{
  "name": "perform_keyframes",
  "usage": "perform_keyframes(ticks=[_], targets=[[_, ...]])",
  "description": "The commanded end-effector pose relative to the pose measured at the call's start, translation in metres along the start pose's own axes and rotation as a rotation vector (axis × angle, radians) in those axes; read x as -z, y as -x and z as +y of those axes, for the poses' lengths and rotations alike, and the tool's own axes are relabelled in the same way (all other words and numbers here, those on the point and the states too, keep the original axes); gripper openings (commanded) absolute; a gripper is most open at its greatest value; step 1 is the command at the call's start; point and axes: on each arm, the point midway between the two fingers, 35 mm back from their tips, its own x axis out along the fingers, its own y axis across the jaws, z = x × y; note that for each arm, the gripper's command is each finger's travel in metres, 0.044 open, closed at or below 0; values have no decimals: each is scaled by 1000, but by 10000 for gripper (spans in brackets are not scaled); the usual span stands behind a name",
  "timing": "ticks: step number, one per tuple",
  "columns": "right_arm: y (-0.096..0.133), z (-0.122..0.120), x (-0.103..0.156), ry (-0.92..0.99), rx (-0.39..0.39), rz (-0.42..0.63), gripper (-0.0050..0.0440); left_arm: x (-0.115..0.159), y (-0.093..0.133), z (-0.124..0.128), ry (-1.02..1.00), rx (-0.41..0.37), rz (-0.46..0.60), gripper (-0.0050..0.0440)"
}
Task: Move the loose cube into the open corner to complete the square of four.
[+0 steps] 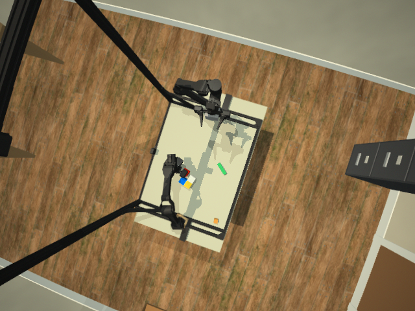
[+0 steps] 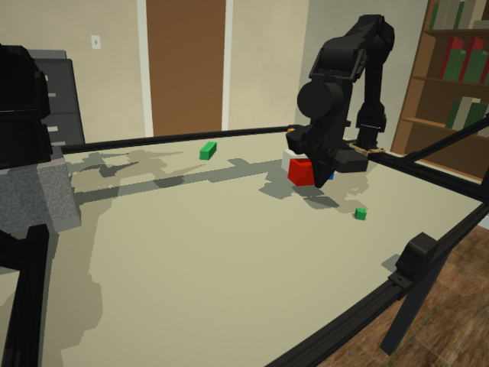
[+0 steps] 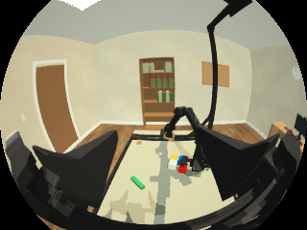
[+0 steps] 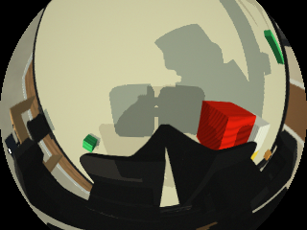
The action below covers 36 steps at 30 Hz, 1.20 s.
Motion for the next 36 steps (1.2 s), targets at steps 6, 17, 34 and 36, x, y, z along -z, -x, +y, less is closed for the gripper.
perform_keyframes(ticks=[6, 17, 34, 36], targets=[[3, -5, 0, 5, -6, -4, 0, 0, 0, 0, 7, 2, 1, 400], [3, -12, 0, 5, -6, -4, 0, 0, 0, 0, 7, 2, 1, 400], [3, -21, 0, 5, -6, -4, 0, 0, 0, 0, 7, 2, 1, 400], [3, -22, 0, 5, -6, -4, 0, 0, 0, 0, 7, 2, 1, 400]])
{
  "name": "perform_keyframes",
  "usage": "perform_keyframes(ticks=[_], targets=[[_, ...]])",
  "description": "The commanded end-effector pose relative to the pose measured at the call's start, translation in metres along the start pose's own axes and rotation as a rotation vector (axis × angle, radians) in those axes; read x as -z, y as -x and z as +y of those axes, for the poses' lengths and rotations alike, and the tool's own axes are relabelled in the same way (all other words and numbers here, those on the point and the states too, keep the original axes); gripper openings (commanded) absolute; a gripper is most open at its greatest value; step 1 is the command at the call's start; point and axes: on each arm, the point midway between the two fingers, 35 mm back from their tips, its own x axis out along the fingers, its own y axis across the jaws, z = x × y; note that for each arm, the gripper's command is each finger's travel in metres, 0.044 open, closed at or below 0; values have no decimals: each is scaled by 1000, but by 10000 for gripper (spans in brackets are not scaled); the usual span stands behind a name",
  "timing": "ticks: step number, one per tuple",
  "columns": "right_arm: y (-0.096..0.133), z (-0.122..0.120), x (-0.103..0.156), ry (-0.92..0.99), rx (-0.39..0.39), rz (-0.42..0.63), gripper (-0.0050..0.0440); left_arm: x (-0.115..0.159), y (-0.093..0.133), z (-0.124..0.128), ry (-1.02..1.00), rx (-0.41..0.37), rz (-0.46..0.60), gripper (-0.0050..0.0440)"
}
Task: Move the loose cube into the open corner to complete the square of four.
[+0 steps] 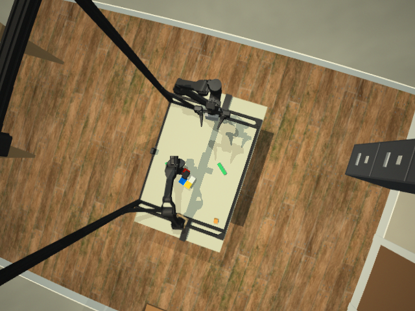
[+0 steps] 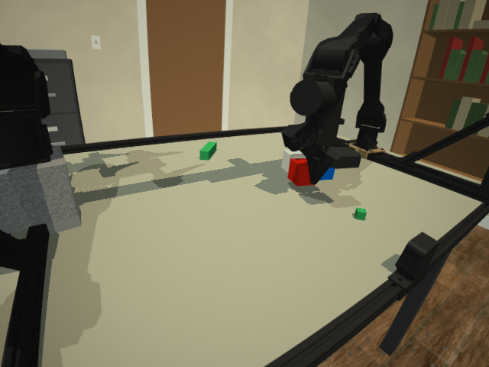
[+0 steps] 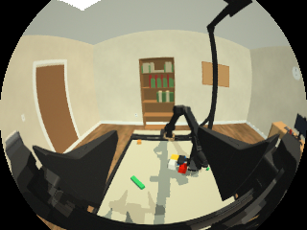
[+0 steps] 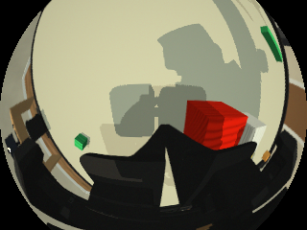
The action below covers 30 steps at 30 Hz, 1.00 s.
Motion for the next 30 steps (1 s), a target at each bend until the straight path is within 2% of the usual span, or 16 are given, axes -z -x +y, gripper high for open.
perform_keyframes(ticks=[1, 30], targets=[[3, -3, 0, 5, -6, -4, 0, 0, 0, 0, 7, 2, 1, 400], [3, -19, 0, 5, -6, -4, 0, 0, 0, 0, 7, 2, 1, 400]])
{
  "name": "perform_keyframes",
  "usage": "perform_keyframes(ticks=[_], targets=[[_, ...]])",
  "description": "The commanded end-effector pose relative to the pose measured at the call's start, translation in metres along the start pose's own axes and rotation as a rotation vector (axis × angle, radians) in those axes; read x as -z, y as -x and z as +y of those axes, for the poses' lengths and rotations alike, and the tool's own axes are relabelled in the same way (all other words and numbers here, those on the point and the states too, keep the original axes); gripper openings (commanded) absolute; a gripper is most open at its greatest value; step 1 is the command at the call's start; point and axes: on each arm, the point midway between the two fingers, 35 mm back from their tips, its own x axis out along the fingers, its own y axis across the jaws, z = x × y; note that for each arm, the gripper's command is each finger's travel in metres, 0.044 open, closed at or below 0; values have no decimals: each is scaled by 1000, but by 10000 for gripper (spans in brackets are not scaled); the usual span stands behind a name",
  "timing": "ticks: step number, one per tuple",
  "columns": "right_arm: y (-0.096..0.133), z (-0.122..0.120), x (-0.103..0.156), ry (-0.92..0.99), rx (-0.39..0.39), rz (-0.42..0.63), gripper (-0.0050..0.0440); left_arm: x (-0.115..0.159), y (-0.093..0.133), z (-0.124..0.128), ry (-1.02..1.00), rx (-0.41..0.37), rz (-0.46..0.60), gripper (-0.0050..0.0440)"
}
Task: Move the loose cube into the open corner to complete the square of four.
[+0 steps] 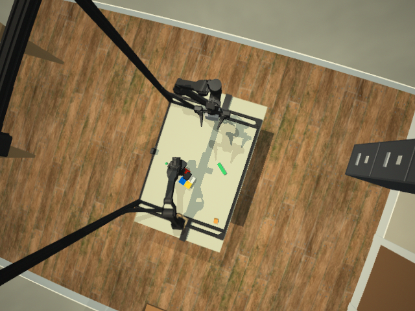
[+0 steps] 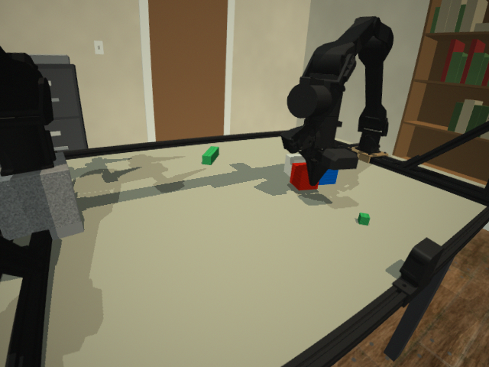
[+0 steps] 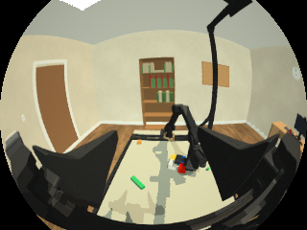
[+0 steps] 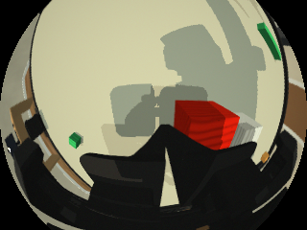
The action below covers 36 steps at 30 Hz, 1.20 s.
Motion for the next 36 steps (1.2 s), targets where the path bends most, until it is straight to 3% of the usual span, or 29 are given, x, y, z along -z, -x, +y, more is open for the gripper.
perform_keyframes(ticks=[1, 24, 36], targets=[[2, -4, 0, 4, -4, -3, 0, 0, 0, 0, 7, 2, 1, 400], [2, -13, 0, 4, -4, -3, 0, 0, 0, 0, 7, 2, 1, 400], [1, 32, 0, 0, -1, -1, 0, 0, 0, 0, 7, 2, 1, 400]])
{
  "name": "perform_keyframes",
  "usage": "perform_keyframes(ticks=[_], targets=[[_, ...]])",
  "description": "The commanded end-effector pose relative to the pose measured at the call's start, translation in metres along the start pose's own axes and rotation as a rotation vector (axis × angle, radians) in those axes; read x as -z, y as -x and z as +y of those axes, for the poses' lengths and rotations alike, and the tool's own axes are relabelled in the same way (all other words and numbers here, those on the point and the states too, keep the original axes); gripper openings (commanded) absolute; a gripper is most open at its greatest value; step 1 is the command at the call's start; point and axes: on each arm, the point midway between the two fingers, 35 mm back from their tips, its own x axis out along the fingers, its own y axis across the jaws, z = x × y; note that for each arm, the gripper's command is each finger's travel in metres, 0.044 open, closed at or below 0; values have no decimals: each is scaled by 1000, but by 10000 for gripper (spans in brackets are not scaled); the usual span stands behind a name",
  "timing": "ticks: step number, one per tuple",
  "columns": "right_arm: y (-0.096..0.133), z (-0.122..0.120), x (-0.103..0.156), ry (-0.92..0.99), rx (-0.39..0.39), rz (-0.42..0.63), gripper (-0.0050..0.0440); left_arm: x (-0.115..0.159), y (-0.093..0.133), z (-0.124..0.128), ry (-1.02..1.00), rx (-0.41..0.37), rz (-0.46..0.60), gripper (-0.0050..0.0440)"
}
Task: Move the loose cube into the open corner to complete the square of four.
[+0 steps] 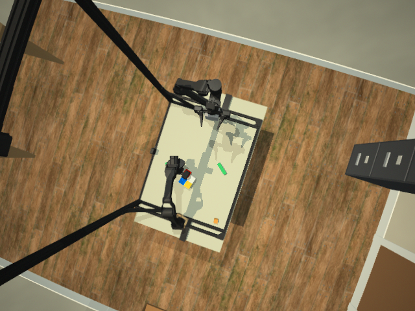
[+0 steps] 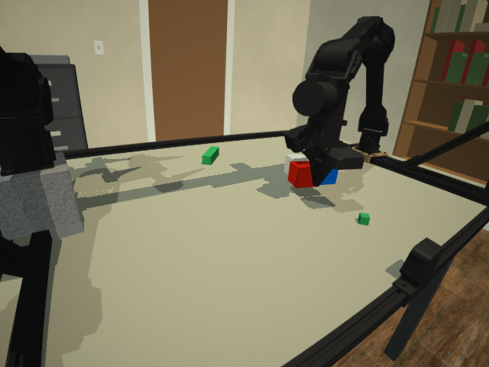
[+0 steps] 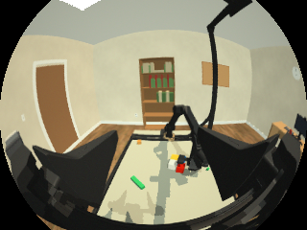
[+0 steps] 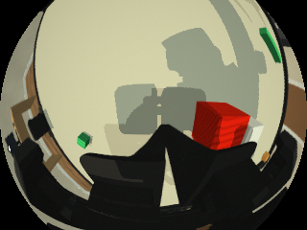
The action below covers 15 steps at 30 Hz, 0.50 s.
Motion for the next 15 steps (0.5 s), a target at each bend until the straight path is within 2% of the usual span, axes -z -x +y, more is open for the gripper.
perform_keyframes(ticks=[1, 8, 13, 15], targets=[[-5, 19, 1, -3, 5, 7, 0, 0, 0, 0, 7, 2, 1, 400], [-2, 22, 2, -2, 5, 7, 0, 0, 0, 0, 7, 2, 1, 400], [44, 20, 3, 7, 3, 4, 0, 0, 0, 0, 7, 2, 1, 400], [47, 20, 3, 8, 3, 4, 0, 0, 0, 0, 7, 2, 1, 400]])
